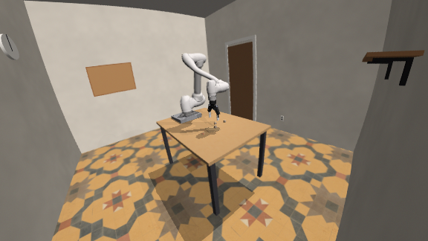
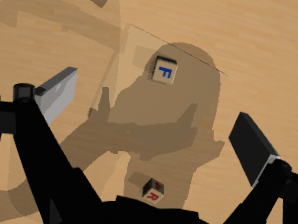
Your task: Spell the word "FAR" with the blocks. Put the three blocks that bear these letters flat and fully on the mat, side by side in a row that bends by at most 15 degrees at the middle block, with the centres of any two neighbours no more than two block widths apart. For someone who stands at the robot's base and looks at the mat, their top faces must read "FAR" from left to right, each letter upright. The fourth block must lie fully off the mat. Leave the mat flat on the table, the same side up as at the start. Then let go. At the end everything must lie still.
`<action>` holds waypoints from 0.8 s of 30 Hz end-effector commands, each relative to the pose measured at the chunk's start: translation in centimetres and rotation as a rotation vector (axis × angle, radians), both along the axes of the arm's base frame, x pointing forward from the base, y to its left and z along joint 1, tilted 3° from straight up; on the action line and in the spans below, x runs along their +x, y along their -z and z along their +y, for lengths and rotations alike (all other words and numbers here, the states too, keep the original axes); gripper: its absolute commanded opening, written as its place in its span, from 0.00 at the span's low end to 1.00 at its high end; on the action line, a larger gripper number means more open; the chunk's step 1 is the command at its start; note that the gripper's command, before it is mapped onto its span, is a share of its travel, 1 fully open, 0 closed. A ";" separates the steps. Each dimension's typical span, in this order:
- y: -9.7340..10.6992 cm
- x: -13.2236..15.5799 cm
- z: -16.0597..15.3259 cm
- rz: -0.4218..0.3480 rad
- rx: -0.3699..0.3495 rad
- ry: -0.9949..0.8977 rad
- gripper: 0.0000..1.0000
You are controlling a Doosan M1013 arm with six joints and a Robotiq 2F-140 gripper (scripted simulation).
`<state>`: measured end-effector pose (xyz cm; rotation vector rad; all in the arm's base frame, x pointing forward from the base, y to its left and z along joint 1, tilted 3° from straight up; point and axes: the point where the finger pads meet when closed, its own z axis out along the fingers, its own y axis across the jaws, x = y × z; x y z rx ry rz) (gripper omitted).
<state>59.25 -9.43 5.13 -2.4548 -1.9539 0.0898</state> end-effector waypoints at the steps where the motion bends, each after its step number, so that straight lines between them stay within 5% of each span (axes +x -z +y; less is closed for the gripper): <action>1: -0.6 0.3 0.2 -0.006 0.002 -0.004 1.00; 15: -0.5 0.3 0.2 -0.006 0.002 -0.010 1.00; 24: -0.5 0.4 1.3 -0.001 0.009 -0.179 1.00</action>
